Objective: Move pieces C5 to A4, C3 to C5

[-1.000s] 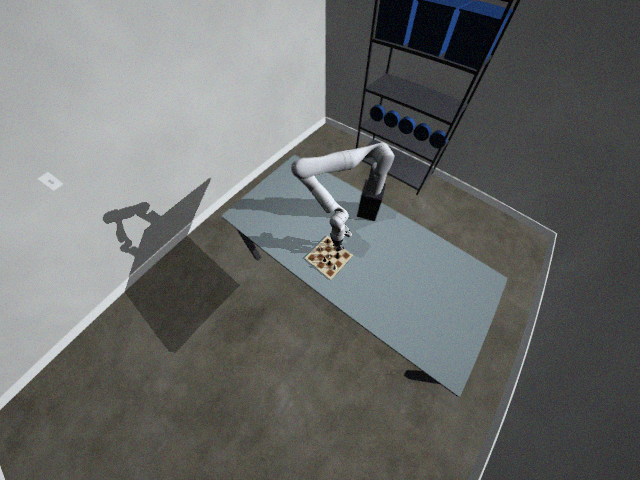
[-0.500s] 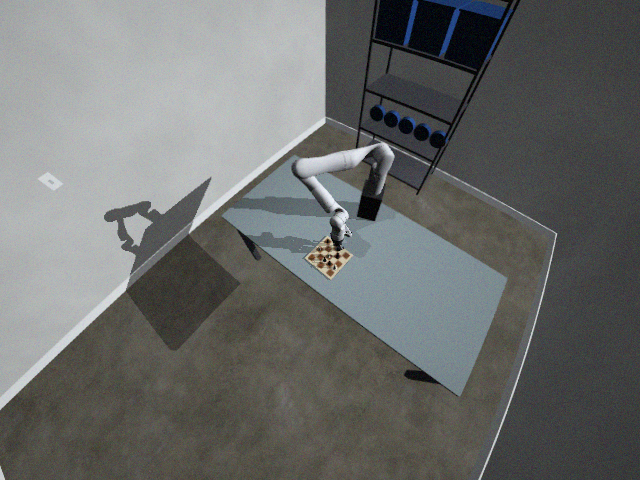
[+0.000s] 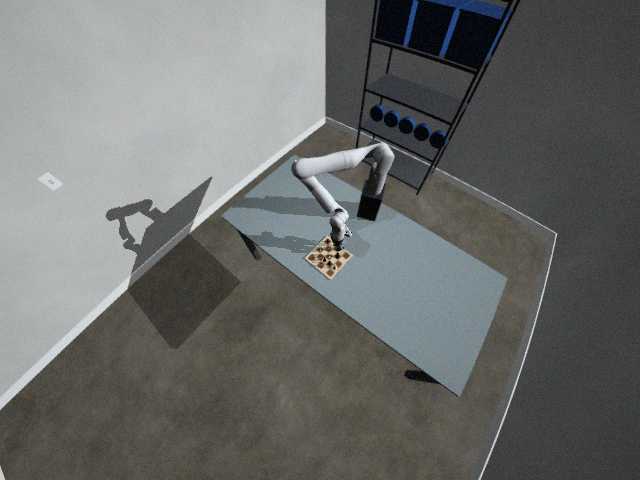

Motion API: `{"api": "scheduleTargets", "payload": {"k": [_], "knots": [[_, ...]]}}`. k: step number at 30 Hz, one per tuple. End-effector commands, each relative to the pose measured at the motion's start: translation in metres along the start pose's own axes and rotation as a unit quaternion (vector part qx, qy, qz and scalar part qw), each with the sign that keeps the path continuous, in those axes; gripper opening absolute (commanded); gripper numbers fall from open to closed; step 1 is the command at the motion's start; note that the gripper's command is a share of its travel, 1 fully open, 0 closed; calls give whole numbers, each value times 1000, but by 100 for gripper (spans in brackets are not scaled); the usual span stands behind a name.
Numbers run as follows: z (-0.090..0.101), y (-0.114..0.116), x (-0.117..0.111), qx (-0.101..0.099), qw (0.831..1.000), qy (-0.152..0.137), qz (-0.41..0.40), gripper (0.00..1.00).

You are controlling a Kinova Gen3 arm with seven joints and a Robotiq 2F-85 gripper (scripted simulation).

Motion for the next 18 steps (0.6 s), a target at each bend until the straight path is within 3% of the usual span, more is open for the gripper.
{"api": "scheduleTargets", "payload": {"k": [1,4,5,18], "knots": [[0,0,0,0,1000,-1,0,34],[0,0,0,0,1000,-1,0,34],[0,0,0,0,1000,-1,0,0],[0,0,0,0,1000,-1,0,0]]}}
Point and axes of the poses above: the point where the finger pads meet when closed, its own z axis back along the fingers, its own y axis across the jaws, x = y × z, the point moved 6 cm from there along z, back along the fingers, and after that the axes turned 8 degrees about -z, right-handed, at the moved point
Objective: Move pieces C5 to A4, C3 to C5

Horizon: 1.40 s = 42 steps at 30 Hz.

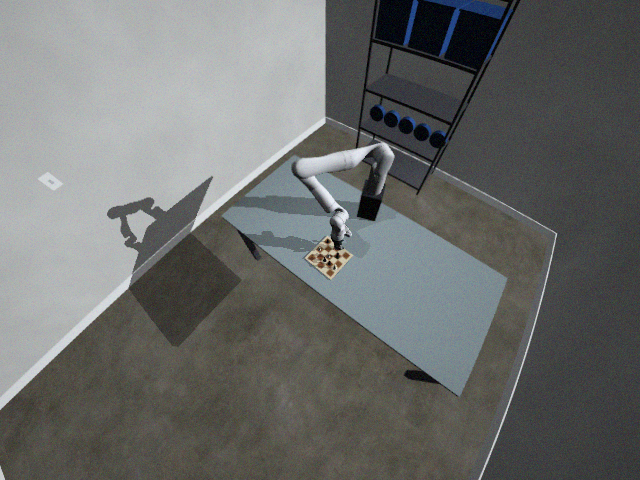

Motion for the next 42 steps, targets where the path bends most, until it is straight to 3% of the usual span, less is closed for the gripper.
{"api": "scheduleTargets", "payload": {"k": [1,24,32,34,42], "knots": [[0,0,0,0,1000,0,0,0],[3,0,0,0,1000,0,0,0],[44,0,0,0,1000,0,0,0],[44,0,0,0,1000,0,0,0],[92,0,0,0,1000,0,0,0]]}}
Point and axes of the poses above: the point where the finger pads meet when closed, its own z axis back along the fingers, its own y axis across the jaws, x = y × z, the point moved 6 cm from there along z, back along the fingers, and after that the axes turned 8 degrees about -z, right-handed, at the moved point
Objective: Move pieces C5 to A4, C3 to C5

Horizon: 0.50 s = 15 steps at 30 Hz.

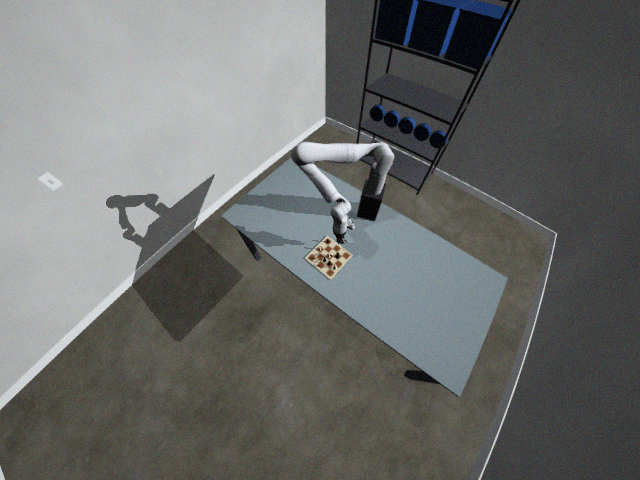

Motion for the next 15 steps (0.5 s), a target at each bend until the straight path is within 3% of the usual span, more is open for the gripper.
{"api": "scheduleTargets", "payload": {"k": [1,15], "knots": [[18,-2,10,0,1000,-15,-1,0],[23,-2,10,0,1000,-15,0,0]]}}
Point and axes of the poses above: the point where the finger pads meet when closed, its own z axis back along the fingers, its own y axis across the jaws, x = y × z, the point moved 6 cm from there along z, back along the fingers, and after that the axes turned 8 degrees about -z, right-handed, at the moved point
